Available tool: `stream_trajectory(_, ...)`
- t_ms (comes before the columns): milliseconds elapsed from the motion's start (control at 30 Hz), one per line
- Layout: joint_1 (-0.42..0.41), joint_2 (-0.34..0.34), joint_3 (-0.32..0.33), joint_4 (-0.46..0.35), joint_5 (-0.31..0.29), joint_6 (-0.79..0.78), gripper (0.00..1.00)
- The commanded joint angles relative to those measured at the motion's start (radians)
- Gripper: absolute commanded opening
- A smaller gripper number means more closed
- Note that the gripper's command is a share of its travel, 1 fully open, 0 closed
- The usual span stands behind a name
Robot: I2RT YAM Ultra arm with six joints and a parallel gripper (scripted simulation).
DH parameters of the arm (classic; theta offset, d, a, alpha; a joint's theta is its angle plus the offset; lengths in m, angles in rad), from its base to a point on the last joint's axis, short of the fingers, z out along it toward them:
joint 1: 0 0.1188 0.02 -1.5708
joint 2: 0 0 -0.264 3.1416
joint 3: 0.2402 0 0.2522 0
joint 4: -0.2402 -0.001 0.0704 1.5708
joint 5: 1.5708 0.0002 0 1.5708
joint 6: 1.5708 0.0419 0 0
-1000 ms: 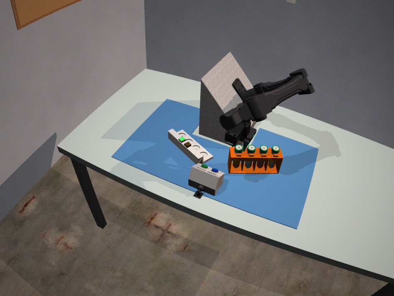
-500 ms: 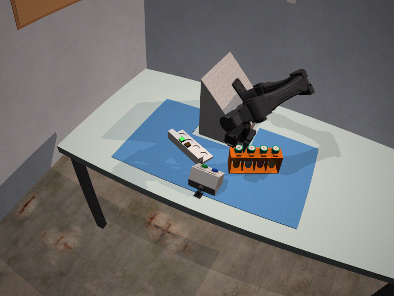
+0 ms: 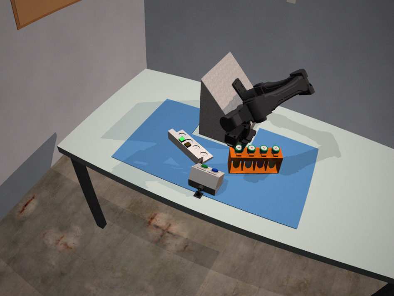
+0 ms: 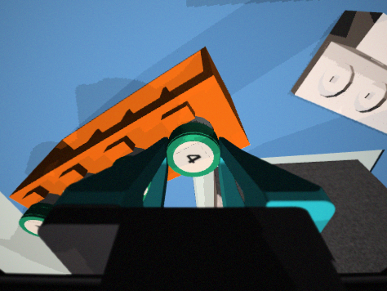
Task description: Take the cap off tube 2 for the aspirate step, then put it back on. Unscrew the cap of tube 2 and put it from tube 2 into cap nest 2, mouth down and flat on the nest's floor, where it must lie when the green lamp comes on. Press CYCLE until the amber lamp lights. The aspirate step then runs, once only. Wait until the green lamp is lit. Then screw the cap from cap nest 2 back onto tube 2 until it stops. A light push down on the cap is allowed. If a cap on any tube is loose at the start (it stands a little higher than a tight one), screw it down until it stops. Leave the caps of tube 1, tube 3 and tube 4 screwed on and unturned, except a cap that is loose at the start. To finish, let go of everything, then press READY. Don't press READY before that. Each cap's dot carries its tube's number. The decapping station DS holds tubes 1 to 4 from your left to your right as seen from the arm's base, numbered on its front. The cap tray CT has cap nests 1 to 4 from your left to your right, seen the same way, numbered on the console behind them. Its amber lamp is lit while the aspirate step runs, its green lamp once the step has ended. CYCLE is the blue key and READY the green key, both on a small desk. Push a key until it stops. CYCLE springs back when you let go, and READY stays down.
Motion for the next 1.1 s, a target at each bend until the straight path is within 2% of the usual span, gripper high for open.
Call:
stream_trajectory(0,-0.007,-0.005,0.003,0.011,-0.002,0.003,0.0)
stream_trajectory(900,-0.007,-0.005,0.003,0.011,-0.002,0.483,0.0)
stream_trajectory(1067,-0.007,-0.005,0.003,0.011,-0.002,0.491,0.0)
